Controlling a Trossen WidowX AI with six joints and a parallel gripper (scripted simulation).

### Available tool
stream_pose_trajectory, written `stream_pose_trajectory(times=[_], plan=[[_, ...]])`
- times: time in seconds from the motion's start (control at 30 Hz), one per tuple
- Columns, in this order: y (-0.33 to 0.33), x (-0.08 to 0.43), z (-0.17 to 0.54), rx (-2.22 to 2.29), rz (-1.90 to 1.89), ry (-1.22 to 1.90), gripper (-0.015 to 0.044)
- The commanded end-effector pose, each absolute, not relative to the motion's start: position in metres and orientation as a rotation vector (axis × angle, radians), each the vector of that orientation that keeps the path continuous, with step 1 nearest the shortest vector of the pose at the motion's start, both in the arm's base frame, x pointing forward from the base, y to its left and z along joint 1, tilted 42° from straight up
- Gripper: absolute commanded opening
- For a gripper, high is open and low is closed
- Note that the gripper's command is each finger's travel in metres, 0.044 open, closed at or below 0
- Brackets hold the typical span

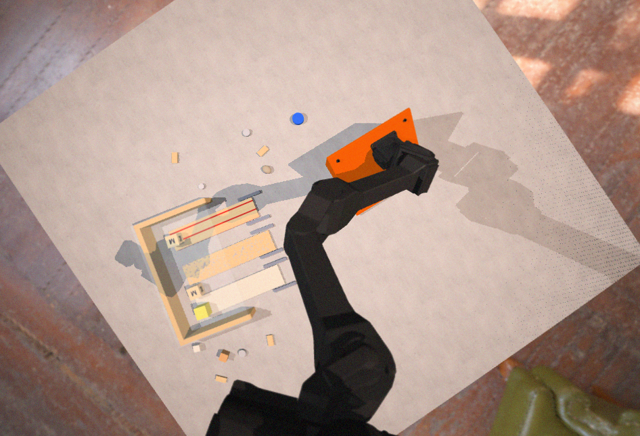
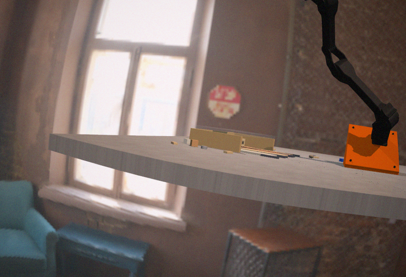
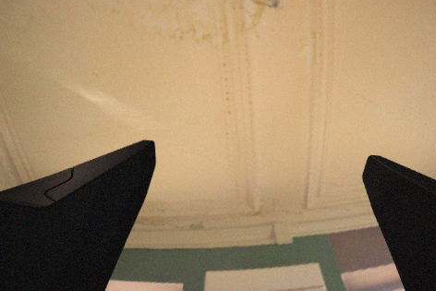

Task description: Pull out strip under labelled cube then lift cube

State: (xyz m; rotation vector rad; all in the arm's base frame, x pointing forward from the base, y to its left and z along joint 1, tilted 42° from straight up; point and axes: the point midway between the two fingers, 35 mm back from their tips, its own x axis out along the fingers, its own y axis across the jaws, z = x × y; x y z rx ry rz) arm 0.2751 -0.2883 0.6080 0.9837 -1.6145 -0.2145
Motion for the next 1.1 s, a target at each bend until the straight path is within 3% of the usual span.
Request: stream_pose_trajectory(times=[0.0, 0.3, 0.4, 0.6, 0.83, 1.07], plan=[[-0.288, 0.274, 0.609, 0.983, -0.213, -1.617, 0.04], [-0.271, 0.177, 0.649, 0.897, -0.067, -1.792, 0.04], [-0.259, 0.166, 0.656, 0.933, 0.053, -1.801, 0.04], [-0.228, 0.071, 0.676, 0.78, 0.211, -1.976, 0.04], [-0.148, -0.021, 0.689, 0.502, 0.421, -2.087, 0.04], [-0.048, -0.073, 0.683, 0.199, 0.63, -2.087, 0.04]])
